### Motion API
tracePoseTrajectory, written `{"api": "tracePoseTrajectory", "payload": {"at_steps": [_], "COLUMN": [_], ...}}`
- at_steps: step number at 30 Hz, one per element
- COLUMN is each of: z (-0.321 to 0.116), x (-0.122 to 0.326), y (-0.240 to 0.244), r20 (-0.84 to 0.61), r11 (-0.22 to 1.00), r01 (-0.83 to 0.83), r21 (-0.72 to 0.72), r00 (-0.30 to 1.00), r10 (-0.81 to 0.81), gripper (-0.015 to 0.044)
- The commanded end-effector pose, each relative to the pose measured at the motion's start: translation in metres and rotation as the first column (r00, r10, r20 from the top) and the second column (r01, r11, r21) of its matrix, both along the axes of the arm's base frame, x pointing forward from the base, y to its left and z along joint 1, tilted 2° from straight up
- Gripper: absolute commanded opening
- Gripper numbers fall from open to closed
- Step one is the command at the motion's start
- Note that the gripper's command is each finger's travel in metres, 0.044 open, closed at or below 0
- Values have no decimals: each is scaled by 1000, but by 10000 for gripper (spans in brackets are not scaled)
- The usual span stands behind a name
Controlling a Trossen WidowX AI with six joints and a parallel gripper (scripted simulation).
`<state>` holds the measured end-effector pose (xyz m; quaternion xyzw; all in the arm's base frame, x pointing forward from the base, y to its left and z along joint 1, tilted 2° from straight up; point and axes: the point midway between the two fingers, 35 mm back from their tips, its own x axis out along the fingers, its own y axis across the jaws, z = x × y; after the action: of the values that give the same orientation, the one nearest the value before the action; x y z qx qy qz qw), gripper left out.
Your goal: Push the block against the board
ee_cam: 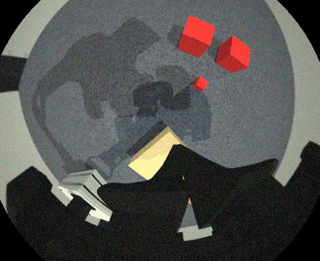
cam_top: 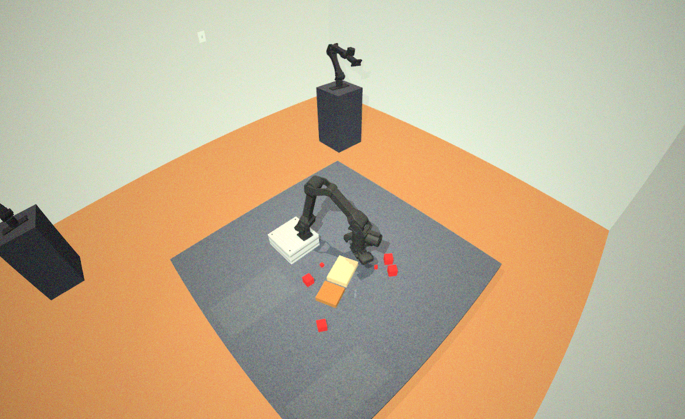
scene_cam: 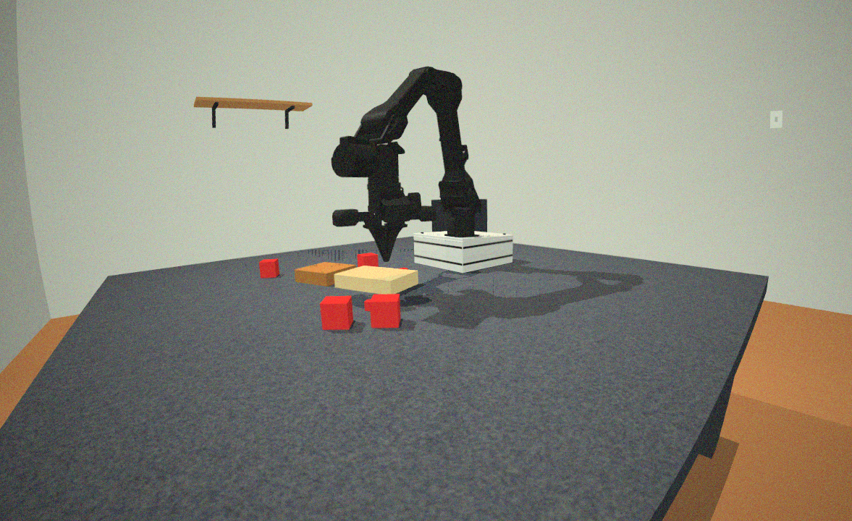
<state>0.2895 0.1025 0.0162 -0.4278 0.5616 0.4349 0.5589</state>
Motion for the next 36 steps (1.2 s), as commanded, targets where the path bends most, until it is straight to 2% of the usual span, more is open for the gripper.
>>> {"api": "tracePoseTrajectory", "payload": {"at_steps": [1, 8, 16, 22, 27, 36], "z": [-1, -2, -5, -7, -58, -60], "x": [-12, -35, -60, -62, -63, -61], "y": [4, 9, 12, 13, 13, 8], "r20": [-1, 0, 1, 2, 1, 1], "r11": [992, 931, 799, 785, 785, 785], "r01": [-129, -364, -601, -619, -619, -619], "r21": [3, 6, 10, 11, 11, 10], "r00": [992, 931, 799, 785, 785, 785], "r10": [129, 364, 601, 619, 619, 619], "gripper": [0, 0, 0, 0, 0, 0]}}
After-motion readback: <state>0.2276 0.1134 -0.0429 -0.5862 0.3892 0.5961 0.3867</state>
